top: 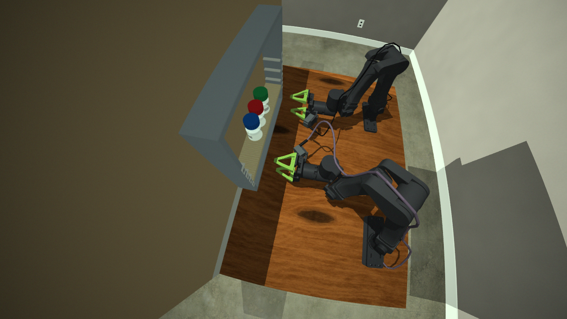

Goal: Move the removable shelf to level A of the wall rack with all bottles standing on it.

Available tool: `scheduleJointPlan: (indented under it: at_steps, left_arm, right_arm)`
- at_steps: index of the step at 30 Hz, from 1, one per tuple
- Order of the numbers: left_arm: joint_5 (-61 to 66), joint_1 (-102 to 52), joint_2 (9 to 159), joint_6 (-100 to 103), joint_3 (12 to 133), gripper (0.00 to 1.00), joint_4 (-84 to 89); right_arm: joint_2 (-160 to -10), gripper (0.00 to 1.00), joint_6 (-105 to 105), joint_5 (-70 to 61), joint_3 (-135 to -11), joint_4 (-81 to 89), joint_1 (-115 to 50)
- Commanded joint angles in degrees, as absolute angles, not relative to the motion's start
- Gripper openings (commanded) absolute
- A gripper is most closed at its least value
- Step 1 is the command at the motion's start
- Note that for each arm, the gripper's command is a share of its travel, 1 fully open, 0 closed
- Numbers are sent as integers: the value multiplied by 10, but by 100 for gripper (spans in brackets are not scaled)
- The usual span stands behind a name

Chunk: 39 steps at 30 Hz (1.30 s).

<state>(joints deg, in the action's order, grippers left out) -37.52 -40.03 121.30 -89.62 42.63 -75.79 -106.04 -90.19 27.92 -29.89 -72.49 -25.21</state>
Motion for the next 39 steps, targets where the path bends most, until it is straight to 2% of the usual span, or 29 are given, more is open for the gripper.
scheduleJointPlan:
  at_steps: [1,39]
  left_arm:
    - [-381,-407,1190,-900,420,100,-769]
    - [-388,-414,1183,-900,407,100,-776]
  right_arm:
    - [-1038,100,-900,285,-294,-744,-257]
    - [-1029,100,-900,292,-280,-749,-264]
